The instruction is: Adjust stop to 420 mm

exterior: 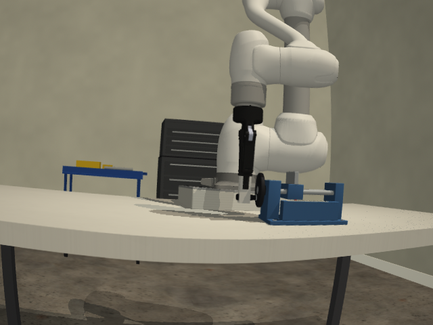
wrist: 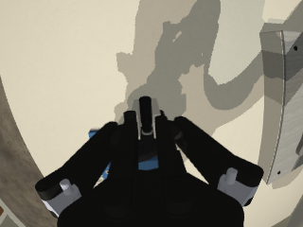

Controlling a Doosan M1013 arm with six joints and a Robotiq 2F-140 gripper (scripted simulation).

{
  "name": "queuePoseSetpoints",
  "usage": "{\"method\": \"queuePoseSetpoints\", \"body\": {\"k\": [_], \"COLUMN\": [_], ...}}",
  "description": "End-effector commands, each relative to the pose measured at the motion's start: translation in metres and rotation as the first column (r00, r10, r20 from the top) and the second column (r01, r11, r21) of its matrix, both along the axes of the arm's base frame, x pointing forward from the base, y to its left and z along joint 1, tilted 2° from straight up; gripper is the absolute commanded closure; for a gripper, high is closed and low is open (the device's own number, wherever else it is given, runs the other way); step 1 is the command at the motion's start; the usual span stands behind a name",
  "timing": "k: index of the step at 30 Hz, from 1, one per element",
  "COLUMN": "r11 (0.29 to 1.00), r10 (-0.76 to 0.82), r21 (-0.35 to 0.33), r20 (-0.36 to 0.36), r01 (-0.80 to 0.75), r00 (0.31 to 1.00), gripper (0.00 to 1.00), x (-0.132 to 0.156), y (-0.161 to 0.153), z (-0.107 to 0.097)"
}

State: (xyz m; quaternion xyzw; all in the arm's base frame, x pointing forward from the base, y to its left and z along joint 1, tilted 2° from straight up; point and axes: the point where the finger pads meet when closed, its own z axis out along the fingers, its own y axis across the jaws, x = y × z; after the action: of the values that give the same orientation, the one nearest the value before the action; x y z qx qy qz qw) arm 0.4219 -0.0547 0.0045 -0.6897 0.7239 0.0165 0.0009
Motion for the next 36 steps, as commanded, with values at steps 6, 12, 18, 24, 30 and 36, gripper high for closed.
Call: {"method": "queuePoseSetpoints", "body": {"k": [6,12,18,24,30,36], "r11": [1.0,1.0,1.0,1.0,1.0,1.0], "r10": [0.002,0.002,0.002,0.002,0.002,0.002], "r21": [0.0,0.0,0.0,0.0,0.0,0.0], "r20": [-0.004,-0.004,-0.004,-0.004,-0.004,-0.004], "r01": [-0.002,-0.002,-0.002,-0.002,-0.002,-0.002], "r00": [1.0,1.0,1.0,1.0,1.0,1.0], "gripper": [0.96,0.96,0.96,0.96,0.96,0.96], "x": [0.004,0.009,0.013,0.021,0.031,0.037], "y": [-0.001,-0.001,-0.001,-0.001,-0.002,-0.002], "z": [-0.007,-0.01,-0.011,-0.012,-0.011,-0.008]}}
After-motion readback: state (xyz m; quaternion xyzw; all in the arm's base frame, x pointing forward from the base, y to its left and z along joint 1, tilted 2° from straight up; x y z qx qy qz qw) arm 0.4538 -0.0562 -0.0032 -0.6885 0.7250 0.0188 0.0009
